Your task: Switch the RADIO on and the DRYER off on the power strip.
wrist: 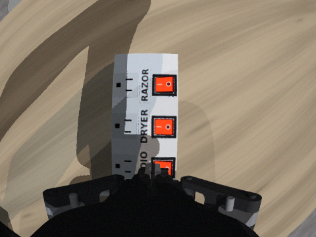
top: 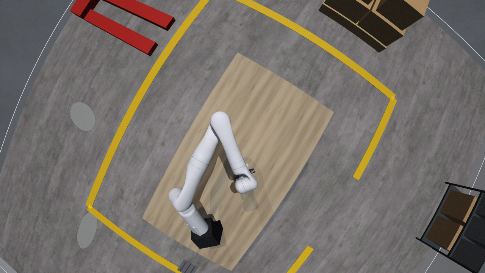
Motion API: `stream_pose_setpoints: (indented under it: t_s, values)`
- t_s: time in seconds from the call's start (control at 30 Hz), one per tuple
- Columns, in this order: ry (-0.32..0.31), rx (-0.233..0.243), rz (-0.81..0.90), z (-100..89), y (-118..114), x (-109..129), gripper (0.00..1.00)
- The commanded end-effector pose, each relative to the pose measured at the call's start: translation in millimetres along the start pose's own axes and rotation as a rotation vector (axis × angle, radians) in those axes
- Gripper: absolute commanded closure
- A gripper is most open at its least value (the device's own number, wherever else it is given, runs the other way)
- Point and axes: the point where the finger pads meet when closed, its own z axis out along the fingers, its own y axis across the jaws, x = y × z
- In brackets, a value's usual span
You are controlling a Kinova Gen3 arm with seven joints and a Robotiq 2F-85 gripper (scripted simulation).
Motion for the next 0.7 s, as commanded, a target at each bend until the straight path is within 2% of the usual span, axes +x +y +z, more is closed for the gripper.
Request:
stream_pose_setpoints:
  t_s: [0.0, 0.23, 0.67]
  values:
    - [-0.001, -0.013, 0.0, -10.4, 4.1, -0.1, 1.0]
    - [-0.001, -0.013, 0.0, -23.1, 4.0, -0.1, 1.0]
    - [-0.001, -0.013, 0.0, -23.7, 4.0, -0.1, 1.0]
